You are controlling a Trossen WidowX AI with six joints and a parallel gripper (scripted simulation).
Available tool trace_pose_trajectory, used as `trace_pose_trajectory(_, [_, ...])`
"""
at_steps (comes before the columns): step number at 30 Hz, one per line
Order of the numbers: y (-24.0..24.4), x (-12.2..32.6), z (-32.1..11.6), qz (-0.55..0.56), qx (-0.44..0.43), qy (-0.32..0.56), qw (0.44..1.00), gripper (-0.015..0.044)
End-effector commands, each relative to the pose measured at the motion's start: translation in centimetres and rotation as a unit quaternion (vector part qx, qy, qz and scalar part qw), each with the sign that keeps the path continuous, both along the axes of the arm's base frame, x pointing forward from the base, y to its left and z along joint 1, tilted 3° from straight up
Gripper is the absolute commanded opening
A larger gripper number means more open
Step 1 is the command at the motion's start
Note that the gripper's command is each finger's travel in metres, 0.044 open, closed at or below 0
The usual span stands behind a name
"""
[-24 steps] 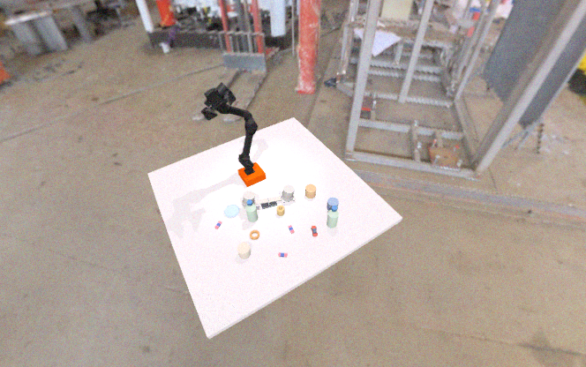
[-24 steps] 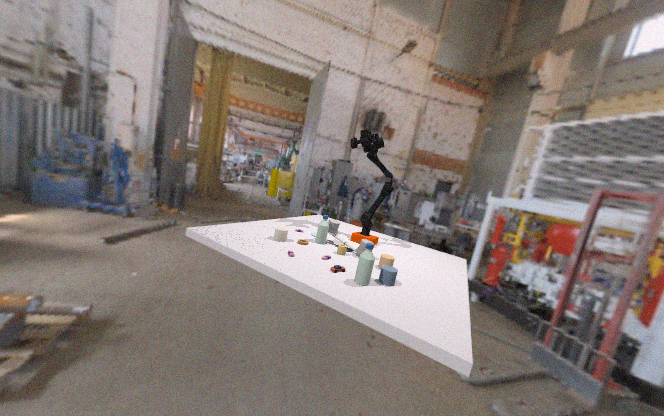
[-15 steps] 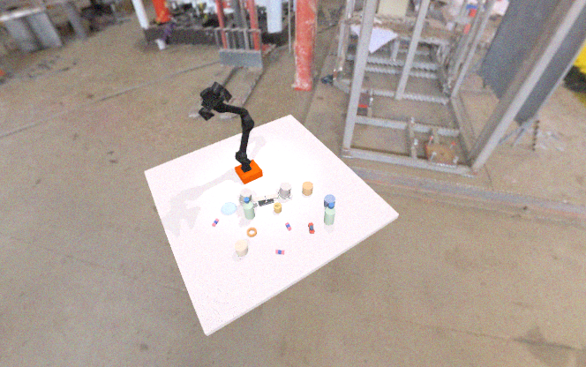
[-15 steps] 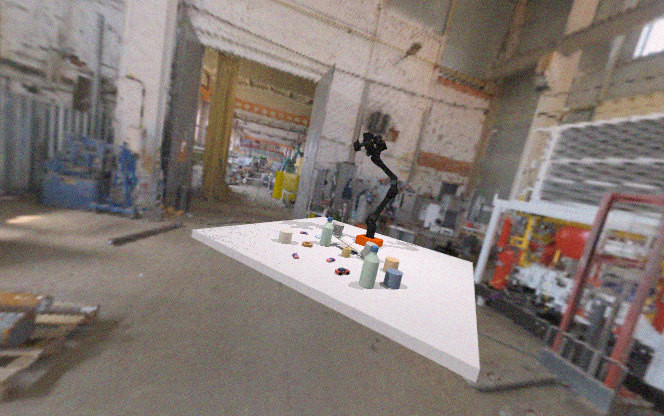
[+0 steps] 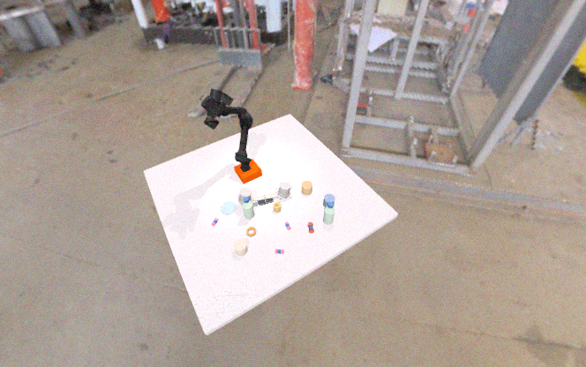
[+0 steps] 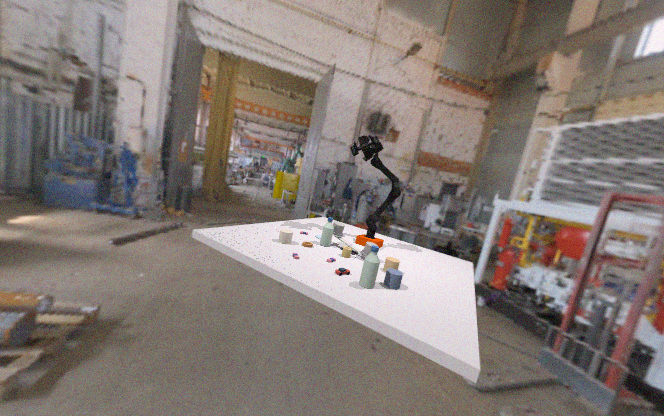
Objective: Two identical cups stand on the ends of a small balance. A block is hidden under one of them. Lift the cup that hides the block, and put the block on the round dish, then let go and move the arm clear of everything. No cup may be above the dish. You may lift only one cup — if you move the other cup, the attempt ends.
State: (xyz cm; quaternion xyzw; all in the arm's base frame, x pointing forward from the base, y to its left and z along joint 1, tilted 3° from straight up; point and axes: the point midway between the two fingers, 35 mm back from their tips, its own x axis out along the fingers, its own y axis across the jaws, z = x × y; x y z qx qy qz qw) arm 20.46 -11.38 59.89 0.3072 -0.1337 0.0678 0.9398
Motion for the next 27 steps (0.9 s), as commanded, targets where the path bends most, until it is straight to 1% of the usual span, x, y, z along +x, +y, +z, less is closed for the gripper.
trace_pose_trajectory(1, [0.6,0.8,-0.7,0.003,0.019,-0.003,1.000,0.0440])
trace_pose_trajectory(14, [2.1,4.0,-5.1,0.007,0.075,0.031,0.997,0.0440])
trace_pose_trajectory(27, [4.6,6.7,-11.8,-0.001,0.119,0.121,0.985,0.0440])
